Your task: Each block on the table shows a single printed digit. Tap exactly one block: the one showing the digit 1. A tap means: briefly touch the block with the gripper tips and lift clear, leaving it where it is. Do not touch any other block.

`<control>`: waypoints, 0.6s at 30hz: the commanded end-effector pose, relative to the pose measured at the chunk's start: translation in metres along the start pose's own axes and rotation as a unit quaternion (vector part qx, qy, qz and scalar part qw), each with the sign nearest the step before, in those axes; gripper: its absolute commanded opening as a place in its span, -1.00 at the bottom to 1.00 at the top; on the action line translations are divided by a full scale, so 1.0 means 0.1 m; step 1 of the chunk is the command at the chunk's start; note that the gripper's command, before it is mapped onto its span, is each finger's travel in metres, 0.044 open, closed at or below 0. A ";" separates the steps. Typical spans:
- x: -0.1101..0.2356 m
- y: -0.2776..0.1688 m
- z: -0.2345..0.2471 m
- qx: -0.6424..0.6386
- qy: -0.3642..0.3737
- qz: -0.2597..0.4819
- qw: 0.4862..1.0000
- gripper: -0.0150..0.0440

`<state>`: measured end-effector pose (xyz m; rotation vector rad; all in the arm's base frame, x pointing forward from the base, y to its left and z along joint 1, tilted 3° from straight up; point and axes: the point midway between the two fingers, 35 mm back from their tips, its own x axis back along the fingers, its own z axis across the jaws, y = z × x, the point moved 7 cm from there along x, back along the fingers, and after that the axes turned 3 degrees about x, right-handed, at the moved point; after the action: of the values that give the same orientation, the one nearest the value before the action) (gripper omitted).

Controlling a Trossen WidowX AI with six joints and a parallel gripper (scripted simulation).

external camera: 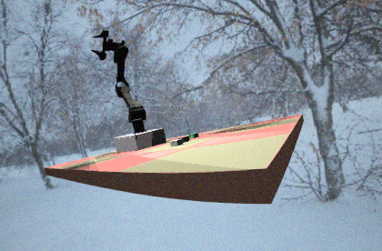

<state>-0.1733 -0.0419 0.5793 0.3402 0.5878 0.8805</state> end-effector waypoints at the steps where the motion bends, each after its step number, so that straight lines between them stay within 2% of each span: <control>1: 0.01 -0.01 0.03 -0.002 0.003 -0.007 1.000 0.86; 2: 0.05 -0.04 0.11 -0.009 0.012 -0.026 1.000 0.86; 4: 0.17 -0.26 0.62 0.053 0.085 -0.049 0.994 0.86; 10: 0.38 -0.63 1.20 0.133 0.182 -0.058 0.973 0.86; 18: 0.92 -1.53 2.02 0.254 0.361 -0.038 0.896 0.86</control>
<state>0.0427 -0.0635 0.6360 0.4363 1.3688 0.7467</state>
